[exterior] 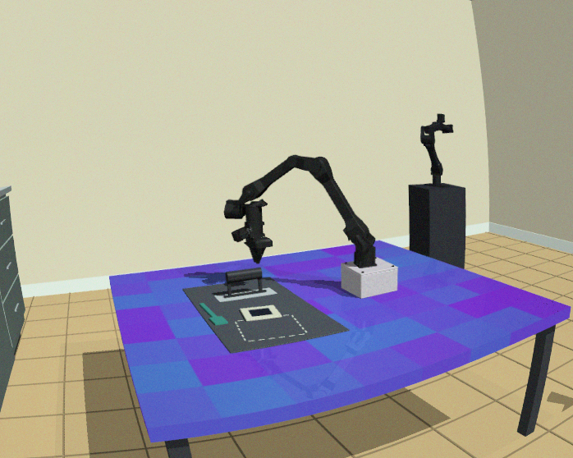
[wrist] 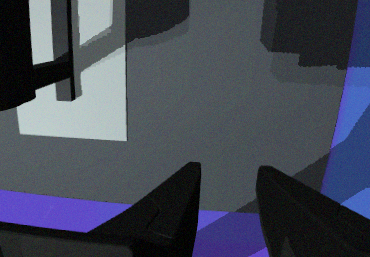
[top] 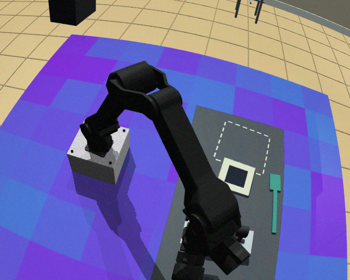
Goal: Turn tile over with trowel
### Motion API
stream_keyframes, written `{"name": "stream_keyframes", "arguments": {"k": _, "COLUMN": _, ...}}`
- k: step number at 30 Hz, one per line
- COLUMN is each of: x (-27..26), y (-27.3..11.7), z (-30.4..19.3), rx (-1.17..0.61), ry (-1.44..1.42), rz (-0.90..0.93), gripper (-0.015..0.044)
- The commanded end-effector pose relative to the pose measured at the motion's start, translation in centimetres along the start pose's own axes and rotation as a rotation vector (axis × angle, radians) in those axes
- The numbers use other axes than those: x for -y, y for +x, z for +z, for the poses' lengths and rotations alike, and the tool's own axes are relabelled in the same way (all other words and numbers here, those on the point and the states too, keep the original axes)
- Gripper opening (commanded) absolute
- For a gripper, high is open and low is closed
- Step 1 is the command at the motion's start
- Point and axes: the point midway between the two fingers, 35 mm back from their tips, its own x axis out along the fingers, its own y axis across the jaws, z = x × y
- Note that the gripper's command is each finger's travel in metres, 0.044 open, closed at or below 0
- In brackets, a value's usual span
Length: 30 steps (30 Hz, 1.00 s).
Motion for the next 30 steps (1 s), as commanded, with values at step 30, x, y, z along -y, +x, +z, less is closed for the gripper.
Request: {"name": "stream_keyframes", "arguments": {"k": 30, "x": 0.00, "y": 0.00, "z": 0.00, "rx": 0.000, "ry": 0.000, "rz": 0.000, "gripper": 0.0100}}
